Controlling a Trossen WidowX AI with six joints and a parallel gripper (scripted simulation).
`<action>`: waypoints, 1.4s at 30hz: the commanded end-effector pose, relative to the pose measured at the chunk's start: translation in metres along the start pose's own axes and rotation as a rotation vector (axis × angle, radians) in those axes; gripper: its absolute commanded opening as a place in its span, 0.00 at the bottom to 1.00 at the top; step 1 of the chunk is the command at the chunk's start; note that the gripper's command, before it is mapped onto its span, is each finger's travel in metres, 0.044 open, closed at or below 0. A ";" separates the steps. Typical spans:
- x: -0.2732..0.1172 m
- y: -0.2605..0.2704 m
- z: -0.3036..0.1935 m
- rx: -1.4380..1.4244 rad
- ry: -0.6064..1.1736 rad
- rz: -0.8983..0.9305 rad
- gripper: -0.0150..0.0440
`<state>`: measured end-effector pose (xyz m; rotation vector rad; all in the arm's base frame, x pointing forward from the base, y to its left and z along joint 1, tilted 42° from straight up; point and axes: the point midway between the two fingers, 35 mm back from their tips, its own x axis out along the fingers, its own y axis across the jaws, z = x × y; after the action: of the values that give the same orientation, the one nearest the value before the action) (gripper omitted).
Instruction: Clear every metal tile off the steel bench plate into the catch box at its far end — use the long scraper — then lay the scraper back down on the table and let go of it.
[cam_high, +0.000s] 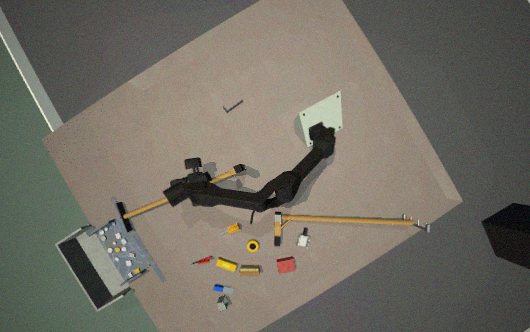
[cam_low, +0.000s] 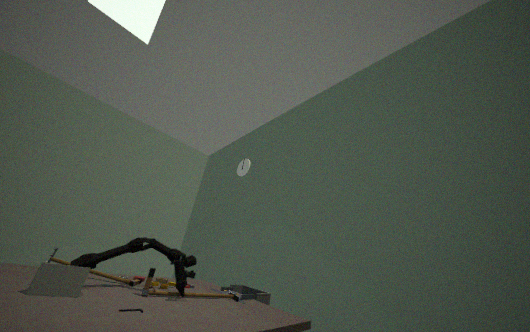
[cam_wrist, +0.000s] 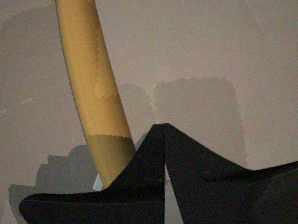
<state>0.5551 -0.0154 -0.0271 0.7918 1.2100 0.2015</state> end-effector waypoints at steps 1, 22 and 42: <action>-0.014 -0.001 0.010 -0.004 -0.012 0.004 0.25; -0.084 -0.002 0.037 -0.012 -0.024 0.004 0.25; -0.087 -0.003 0.037 -0.008 -0.023 -0.001 0.25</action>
<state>0.5551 -0.0800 0.0413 0.7842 1.1869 0.1964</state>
